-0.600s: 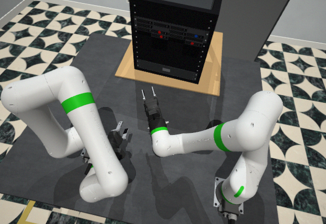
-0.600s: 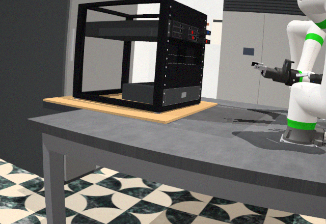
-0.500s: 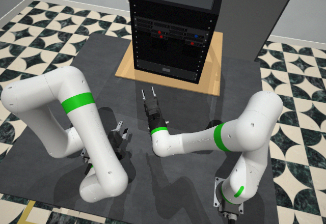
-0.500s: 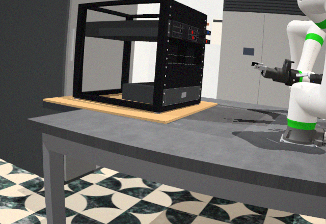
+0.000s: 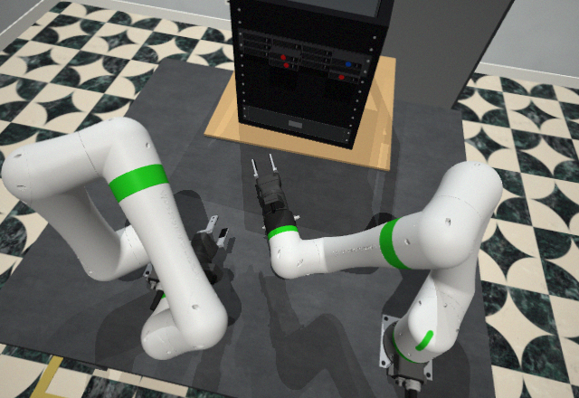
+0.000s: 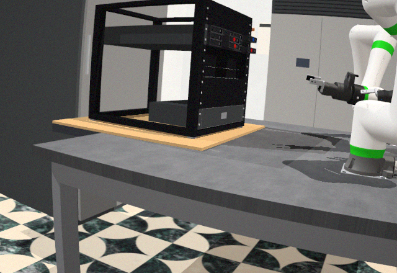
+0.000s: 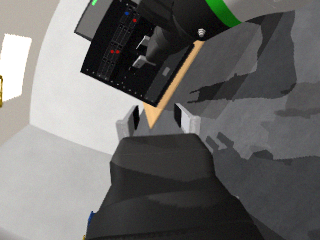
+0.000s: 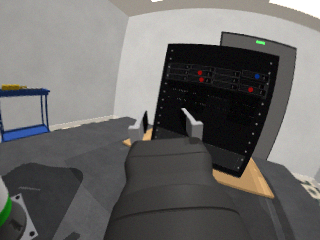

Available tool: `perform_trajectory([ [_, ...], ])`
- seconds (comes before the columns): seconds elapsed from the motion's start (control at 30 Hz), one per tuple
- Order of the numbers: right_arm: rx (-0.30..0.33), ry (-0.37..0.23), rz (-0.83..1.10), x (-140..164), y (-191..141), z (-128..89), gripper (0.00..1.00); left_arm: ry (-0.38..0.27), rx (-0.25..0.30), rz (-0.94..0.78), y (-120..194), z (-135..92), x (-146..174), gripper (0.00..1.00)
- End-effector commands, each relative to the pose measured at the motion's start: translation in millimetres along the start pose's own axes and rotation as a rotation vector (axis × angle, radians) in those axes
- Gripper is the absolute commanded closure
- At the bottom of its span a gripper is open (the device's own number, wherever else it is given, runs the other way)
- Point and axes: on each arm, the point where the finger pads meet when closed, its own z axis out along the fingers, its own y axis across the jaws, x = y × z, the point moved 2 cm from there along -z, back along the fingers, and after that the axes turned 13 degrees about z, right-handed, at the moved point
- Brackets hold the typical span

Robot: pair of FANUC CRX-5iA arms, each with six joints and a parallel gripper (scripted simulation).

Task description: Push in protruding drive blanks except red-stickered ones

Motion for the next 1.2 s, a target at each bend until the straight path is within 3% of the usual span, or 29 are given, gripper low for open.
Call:
perform_trajectory([
  [0.0, -0.001, 0.002, 0.001, 1, 0, 0, 0.00, 0.000, -0.001, -0.001, 0, 0, 0, 0.00],
  [0.2, -0.027, 0.004, 0.013, 4, 11, 8, 0.00, 0.000, -0.001, -0.001, 0, 0, 0, 0.00],
  [0.43, -0.156, 0.018, 0.068, 16, 69, 40, 0.00, 0.000, -0.001, -0.001, 0, 0, 0, 0.00],
  [0.5, -0.156, 0.018, 0.068, 16, 69, 40, 0.00, 0.000, -0.001, -0.001, 0, 0, 0, 0.00],
  [0.67, -0.335, 0.046, 0.145, 32, 154, 74, 0.00, 0.000, -0.001, -0.001, 0, 0, 0, 0.00],
  [0.87, -0.647, 0.117, 0.280, 51, 266, 92, 0.00, 0.000, -0.001, -0.001, 0, 0, 0, 0.00],
  [1.0, -0.715, 0.137, 0.310, 61, 330, 97, 0.00, 0.000, -0.001, -0.001, 0, 0, 0, 0.00],
  [1.07, -0.715, 0.137, 0.310, 61, 330, 97, 0.00, 0.000, -0.001, -0.001, 0, 0, 0, 0.00],
  [1.1, -0.779, 0.157, 0.337, 67, 377, 97, 0.00, 0.000, -0.001, -0.001, 0, 0, 0, 0.00],
  [1.17, -0.892, 0.196, 0.387, 69, 400, 90, 0.00, 0.000, -0.001, -0.001, 0, 0, 0, 0.00],
])
